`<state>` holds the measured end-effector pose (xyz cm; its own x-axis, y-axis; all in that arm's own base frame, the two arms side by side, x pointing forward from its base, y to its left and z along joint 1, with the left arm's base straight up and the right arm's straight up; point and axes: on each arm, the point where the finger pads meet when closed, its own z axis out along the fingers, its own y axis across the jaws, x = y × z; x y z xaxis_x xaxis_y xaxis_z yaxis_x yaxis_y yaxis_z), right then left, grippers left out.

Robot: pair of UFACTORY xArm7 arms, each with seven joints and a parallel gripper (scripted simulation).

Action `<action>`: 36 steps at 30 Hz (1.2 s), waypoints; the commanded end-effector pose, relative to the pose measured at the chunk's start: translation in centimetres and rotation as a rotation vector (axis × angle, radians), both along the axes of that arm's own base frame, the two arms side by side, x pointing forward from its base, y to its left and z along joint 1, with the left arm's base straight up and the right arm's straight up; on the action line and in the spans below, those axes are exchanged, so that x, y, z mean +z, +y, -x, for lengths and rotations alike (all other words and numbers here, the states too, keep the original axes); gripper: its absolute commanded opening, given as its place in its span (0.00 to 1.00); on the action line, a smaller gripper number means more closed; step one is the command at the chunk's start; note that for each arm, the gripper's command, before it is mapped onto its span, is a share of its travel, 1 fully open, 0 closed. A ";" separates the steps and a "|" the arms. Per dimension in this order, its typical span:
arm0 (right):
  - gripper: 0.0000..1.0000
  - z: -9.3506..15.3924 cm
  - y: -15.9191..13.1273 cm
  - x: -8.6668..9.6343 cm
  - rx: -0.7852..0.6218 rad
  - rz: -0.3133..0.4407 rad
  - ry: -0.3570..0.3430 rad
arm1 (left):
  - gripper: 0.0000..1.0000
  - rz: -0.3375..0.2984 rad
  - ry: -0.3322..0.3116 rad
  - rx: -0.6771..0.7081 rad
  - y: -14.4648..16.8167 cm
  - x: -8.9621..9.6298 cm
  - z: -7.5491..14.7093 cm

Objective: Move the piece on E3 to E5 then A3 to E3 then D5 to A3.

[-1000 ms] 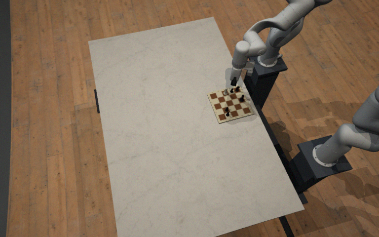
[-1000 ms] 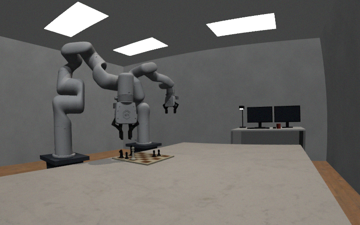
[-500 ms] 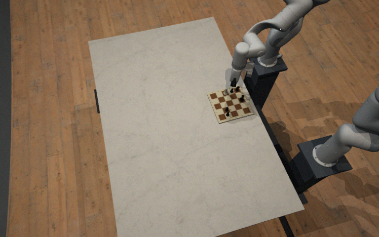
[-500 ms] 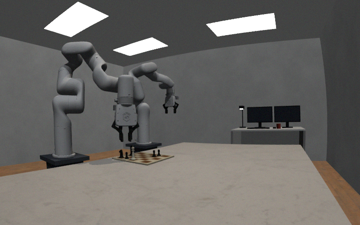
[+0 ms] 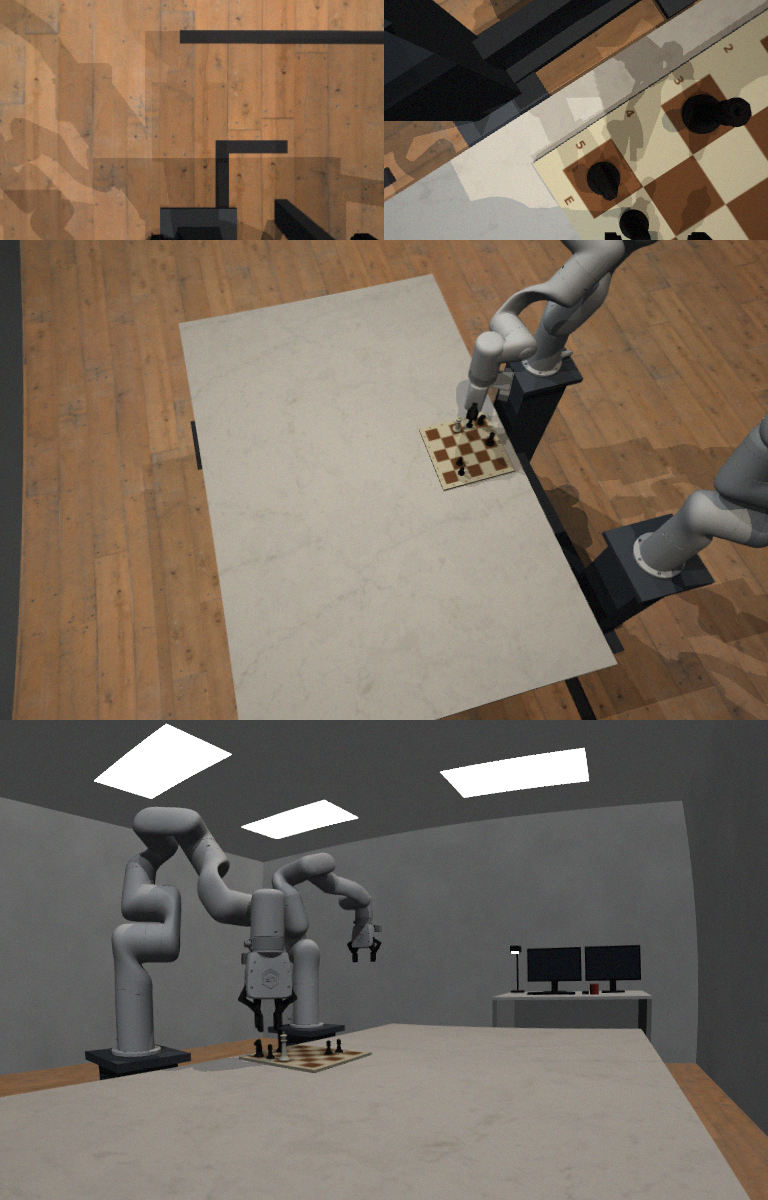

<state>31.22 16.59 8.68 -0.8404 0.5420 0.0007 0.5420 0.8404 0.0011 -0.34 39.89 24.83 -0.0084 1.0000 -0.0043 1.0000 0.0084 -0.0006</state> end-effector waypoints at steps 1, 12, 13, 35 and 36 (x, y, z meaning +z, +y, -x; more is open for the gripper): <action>0.35 -0.2 0.1 -0.8 0.000 0.000 -0.002 | 1.00 -0.004 -0.001 0.000 0.1 0.2 0.0; 0.35 -0.2 0.1 -1.8 -0.001 0.000 -0.002 | 1.00 -0.004 -0.001 0.000 0.1 0.2 0.0; 0.35 -0.2 0.1 -1.8 -0.001 0.000 -0.002 | 1.00 -0.004 -0.001 0.000 0.1 0.2 0.0; 0.35 -0.2 0.1 -2.2 -0.001 0.000 -0.002 | 1.00 -0.004 -0.001 0.000 0.1 0.2 0.0; 0.35 -0.2 0.1 -2.2 -0.001 0.000 -0.002 | 1.00 -0.004 -0.001 0.000 0.1 0.2 0.0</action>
<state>31.29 16.62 6.41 -0.8402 0.5423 0.0004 0.5423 0.8402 -0.0002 -0.34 39.89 24.83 -0.0084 1.0000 -0.0043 1.0000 0.0084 -0.0006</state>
